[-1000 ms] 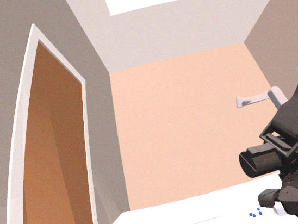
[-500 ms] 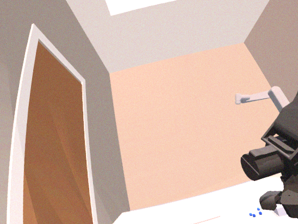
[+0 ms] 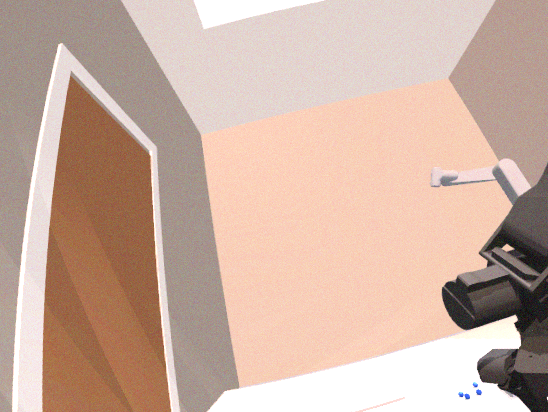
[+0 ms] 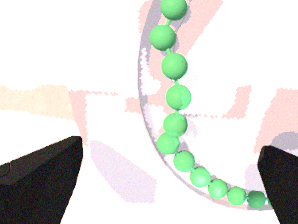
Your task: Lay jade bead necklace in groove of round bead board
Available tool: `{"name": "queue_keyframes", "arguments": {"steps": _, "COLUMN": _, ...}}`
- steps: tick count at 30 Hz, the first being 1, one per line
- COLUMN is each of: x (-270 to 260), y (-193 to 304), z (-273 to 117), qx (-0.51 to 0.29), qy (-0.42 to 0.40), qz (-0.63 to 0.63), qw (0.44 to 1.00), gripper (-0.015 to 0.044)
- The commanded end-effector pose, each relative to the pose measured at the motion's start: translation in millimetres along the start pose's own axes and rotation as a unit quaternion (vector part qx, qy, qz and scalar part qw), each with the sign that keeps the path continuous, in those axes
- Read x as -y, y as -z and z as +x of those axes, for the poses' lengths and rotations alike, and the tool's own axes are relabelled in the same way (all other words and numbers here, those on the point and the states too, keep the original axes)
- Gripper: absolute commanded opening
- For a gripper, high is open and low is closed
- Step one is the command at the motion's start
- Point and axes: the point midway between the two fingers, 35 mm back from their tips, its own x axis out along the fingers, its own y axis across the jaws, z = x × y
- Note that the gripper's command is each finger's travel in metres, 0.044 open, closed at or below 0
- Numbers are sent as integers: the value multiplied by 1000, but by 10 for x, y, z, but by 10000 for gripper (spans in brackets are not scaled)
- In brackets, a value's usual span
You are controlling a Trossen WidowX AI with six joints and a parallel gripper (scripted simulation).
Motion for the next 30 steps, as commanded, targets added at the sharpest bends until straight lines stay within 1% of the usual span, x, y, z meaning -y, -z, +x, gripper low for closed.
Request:
{"name": "queue_keyframes", "arguments": {"steps": 1, "x": -1, "y": -3, "z": -10, "qx": 0, "qy": -1, "qz": -1, "qw": 1000, "gripper": 440}}
{"name": "queue_keyframes", "arguments": {"steps": 19, "x": -1, "y": -3, "z": -25, "qx": 0, "qy": -2, "qz": -1, "qw": 1000, "gripper": 440}}
{"name": "queue_keyframes", "arguments": {"steps": 21, "x": 2, "y": -20, "z": -66, "qx": -1, "qy": -1, "qz": 3, "qw": 1000, "gripper": 387}}
{"name": "queue_keyframes", "arguments": {"steps": 26, "x": -1, "y": -115, "z": -347, "qx": -1, "qy": -1, "qz": 33, "qw": 999, "gripper": 256}}
{"name": "queue_keyframes", "arguments": {"steps": 30, "x": -1, "y": -118, "z": -349, "qx": -1, "qy": -1, "qz": 34, "qw": 999, "gripper": 151}}
